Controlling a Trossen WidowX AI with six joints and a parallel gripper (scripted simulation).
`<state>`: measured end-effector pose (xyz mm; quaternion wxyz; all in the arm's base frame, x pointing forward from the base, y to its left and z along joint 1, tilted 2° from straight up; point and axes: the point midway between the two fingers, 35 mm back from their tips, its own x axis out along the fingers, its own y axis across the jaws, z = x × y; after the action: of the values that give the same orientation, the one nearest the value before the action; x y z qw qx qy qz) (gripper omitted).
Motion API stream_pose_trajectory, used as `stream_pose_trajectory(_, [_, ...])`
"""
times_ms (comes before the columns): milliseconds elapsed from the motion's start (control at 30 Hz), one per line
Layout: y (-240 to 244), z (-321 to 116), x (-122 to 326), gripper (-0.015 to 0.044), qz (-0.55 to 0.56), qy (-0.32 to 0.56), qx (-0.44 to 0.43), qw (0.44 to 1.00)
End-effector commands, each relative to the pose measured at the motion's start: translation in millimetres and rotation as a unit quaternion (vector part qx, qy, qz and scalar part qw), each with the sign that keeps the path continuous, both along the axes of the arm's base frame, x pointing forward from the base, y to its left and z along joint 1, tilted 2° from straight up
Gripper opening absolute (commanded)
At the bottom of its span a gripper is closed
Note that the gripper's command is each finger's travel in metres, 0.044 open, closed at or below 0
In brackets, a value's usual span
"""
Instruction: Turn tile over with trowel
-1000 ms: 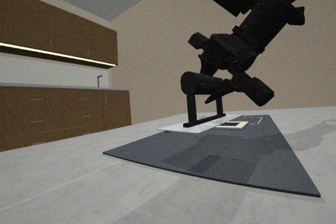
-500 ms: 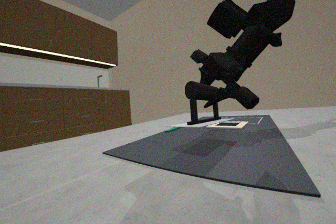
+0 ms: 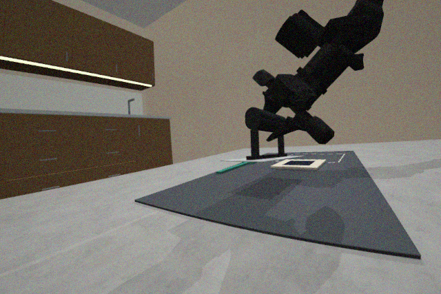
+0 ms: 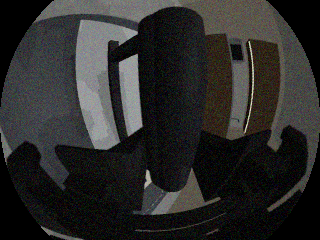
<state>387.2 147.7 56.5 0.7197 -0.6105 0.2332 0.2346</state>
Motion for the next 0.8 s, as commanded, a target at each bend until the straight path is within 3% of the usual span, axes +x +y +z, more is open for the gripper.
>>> stream_pose_trajectory(0, [0.6, -5.6, 0.9, 0.0, 0.003, -0.001, 0.001, 1.0])
stream_pose_trajectory(767, [-0.9, -35.5, 0.8, 0.0, 0.003, -0.001, 0.001, 1.0])
